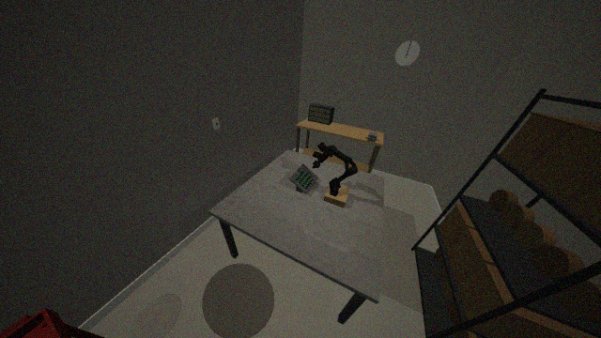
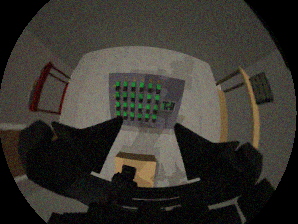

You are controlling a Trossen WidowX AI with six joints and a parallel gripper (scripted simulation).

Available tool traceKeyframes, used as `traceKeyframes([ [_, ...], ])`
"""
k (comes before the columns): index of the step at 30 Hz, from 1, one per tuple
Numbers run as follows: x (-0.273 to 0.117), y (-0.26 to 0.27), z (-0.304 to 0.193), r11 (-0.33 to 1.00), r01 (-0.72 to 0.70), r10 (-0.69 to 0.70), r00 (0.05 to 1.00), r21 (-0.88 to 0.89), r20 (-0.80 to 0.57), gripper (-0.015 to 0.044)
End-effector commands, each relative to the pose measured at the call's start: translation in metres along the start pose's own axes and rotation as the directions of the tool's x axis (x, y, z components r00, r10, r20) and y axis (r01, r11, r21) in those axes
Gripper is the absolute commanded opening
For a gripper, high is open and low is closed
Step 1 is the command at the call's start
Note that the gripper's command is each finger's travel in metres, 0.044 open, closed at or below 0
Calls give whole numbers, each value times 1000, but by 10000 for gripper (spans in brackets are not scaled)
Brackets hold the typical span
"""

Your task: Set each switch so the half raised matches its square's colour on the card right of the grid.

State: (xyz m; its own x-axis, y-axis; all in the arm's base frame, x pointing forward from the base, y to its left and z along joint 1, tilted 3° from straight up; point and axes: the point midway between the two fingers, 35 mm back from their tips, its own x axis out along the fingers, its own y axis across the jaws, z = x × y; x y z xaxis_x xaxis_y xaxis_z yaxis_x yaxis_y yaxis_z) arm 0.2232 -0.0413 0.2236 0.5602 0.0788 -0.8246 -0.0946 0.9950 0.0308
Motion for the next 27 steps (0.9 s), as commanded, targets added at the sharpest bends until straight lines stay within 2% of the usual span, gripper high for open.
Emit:
traceKeyframes([
  [1, 2, 0, 1, 1000, -1, 1, 1000, -1, -1, 374],
  [8, 91, 27, 34, 1000, -16, 16, 1000, -23, -26, 190],
  [15, 112, 32, 35, 1000, -18, 17, 1000, -25, -19, 6],
  [17, 132, 33, 34, 1000, -18, 18, 1000, -25, -2, 0],
  [27, 145, 33, 33, 1000, -18, 18, 1000, -25, 0, 0],
])
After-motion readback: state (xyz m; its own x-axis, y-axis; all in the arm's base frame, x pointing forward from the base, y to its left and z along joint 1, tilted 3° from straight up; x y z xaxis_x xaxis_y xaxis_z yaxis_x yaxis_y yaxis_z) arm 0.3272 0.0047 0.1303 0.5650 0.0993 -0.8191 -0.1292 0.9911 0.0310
